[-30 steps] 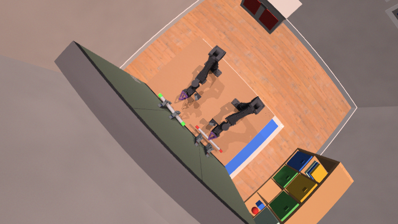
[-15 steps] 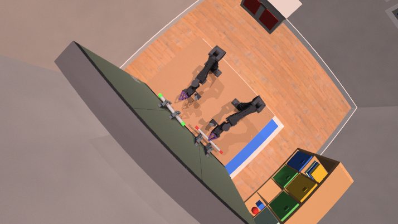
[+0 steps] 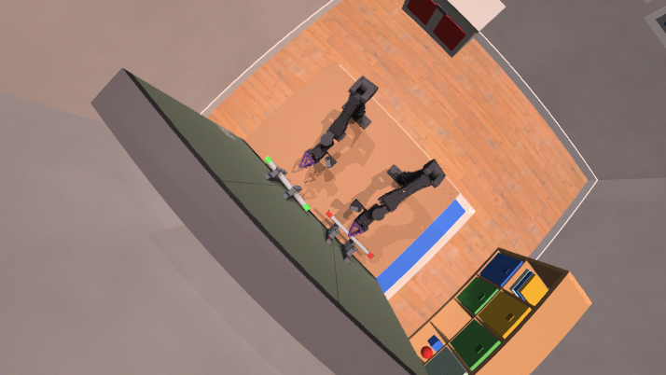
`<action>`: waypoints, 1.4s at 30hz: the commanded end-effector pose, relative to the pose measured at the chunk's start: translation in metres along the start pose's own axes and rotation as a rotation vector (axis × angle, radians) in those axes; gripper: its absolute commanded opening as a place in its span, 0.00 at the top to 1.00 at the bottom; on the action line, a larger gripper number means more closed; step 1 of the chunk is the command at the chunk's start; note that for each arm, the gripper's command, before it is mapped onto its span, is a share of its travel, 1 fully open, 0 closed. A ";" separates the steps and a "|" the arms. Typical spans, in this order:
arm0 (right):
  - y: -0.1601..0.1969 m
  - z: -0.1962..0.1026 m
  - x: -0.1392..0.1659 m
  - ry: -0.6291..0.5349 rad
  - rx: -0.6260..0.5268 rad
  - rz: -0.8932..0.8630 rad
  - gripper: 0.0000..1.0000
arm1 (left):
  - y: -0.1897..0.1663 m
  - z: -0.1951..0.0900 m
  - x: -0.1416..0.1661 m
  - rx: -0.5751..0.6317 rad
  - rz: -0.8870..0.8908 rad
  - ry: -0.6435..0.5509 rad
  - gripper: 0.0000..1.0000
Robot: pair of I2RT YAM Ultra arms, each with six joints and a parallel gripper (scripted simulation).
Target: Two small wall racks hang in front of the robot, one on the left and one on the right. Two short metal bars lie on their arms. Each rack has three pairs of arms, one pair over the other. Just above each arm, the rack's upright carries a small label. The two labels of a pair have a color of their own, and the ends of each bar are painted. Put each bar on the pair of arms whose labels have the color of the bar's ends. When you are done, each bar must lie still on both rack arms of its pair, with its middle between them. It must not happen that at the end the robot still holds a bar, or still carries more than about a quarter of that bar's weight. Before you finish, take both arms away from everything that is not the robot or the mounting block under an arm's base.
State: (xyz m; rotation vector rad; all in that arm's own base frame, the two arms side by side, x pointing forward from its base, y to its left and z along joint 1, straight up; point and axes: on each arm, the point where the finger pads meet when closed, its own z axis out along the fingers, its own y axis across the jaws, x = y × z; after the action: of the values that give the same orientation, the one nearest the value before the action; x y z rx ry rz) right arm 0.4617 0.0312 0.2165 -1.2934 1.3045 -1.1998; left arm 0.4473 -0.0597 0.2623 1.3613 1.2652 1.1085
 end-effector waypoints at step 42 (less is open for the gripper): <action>-0.015 -0.006 0.000 0.002 0.033 0.018 0.00 | 0.129 -0.019 -0.004 -0.155 -0.021 -0.005 1.00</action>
State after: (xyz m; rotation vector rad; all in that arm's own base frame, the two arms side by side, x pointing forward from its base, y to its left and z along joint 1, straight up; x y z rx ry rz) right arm 0.4615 0.0309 0.2151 -1.2975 1.3094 -1.1988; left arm 0.4533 -0.0630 0.3231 1.3694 1.2709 1.1067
